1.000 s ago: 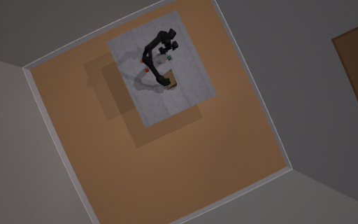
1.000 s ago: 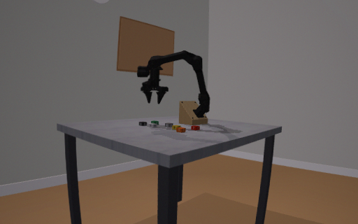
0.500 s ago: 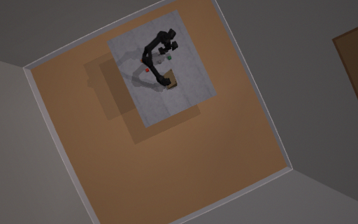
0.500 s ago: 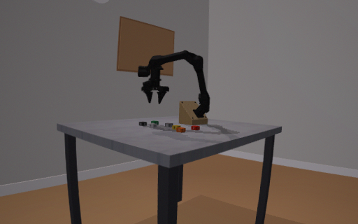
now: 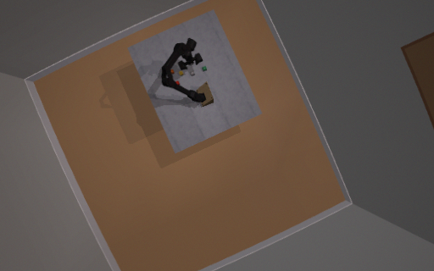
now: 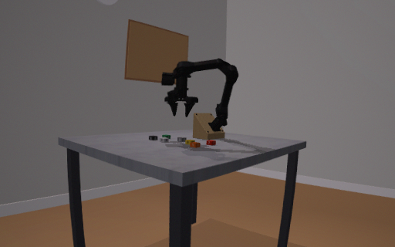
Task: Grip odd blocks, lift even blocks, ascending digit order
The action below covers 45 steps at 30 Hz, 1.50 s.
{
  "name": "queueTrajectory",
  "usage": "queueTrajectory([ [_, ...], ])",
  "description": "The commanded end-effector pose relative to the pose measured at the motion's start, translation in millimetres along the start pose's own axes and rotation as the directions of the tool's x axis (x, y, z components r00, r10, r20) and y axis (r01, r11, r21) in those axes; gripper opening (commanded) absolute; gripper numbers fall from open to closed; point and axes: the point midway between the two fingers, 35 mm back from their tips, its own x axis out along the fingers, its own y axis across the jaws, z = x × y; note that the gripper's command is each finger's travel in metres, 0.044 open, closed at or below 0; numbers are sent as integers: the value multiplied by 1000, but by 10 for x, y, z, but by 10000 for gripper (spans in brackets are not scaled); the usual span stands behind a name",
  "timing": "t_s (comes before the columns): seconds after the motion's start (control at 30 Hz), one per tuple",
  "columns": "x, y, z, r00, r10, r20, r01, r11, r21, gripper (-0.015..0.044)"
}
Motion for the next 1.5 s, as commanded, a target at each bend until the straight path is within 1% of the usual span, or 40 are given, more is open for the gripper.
queueTrajectory([
  [0.0,3,39,-15,1000,6,3,-6,1000,9,400],
  [0.47,1,66,2,1000,5,3,-5,1000,10,400],
  [0.53,-10,294,134,1000,-1,4,1,1000,11,400],
  [0.6,-16,677,296,1000,-1,5,1,1000,11,400],
  [0.7,-10,1113,405,1000,7,5,-7,1000,9,400],
  [0.73,-9,1180,416,1000,9,4,-9,1000,9,400],
  [1.47,-9,1195,418,1000,10,4,-10,1000,8,400],
])
